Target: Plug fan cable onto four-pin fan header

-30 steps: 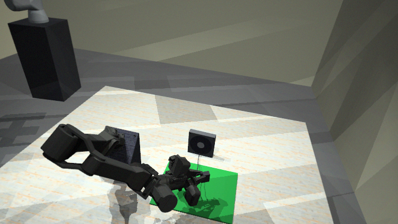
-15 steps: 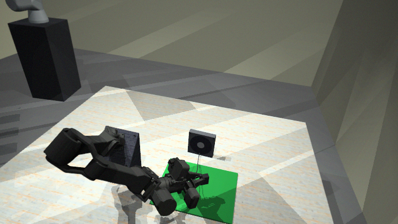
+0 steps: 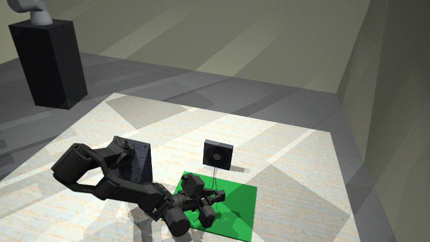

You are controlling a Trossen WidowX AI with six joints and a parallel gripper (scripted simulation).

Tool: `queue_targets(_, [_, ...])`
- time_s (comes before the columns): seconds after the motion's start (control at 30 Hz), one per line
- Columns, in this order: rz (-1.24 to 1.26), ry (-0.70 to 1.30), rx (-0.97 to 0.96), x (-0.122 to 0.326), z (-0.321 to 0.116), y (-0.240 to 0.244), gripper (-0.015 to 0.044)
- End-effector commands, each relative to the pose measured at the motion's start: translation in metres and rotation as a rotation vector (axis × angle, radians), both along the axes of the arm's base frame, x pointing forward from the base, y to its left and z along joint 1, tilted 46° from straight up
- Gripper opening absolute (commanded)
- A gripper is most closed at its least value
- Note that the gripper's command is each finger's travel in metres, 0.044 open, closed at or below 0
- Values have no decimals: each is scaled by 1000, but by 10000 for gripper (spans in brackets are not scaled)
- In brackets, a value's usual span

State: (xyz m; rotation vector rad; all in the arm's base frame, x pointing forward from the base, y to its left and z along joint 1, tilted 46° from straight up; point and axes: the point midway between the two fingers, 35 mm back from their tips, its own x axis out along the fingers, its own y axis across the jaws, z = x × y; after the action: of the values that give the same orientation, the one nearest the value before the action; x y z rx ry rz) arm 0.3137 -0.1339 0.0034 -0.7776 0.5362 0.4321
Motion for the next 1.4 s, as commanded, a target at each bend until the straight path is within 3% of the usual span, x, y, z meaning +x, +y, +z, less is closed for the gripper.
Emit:
queue_targets(0.0, [4, -7, -3, 1, -1, -4, 0])
queue_targets(1.37, [4, -5, -3, -6, -27, -27, 0])
